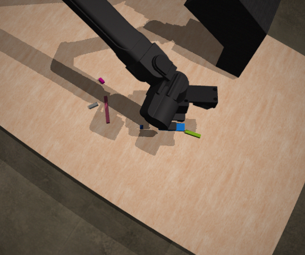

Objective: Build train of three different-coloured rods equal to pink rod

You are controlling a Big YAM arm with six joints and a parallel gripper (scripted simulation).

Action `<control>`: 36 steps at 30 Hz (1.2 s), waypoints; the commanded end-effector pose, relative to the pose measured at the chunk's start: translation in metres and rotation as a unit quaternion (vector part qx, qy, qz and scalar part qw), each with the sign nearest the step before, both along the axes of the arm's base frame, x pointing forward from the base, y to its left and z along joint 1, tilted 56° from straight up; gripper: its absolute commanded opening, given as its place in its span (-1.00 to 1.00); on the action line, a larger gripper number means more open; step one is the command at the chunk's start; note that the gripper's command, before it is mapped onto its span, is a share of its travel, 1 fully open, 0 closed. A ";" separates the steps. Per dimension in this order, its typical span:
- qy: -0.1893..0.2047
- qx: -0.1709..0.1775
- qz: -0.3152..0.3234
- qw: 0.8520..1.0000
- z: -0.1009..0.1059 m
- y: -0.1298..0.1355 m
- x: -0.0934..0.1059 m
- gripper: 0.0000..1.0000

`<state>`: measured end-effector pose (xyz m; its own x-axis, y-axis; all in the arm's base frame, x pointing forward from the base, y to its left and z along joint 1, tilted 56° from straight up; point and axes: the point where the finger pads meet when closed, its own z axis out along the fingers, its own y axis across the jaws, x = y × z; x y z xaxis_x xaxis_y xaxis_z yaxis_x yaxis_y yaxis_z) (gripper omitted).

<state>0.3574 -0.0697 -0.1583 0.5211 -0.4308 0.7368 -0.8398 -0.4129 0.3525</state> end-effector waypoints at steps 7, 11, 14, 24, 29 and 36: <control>-0.110 0.023 -0.080 0.990 0.072 -0.042 0.042 1.00; -0.188 0.028 -0.126 0.974 0.127 -0.076 0.067 1.00; -0.212 0.029 -0.142 0.967 0.147 -0.089 0.070 1.00; -0.199 0.027 -0.146 0.969 0.138 -0.093 0.060 1.00; -0.215 0.029 -0.139 0.966 0.149 -0.088 0.070 1.00; -0.207 0.029 -0.136 0.968 0.142 -0.085 0.068 1.00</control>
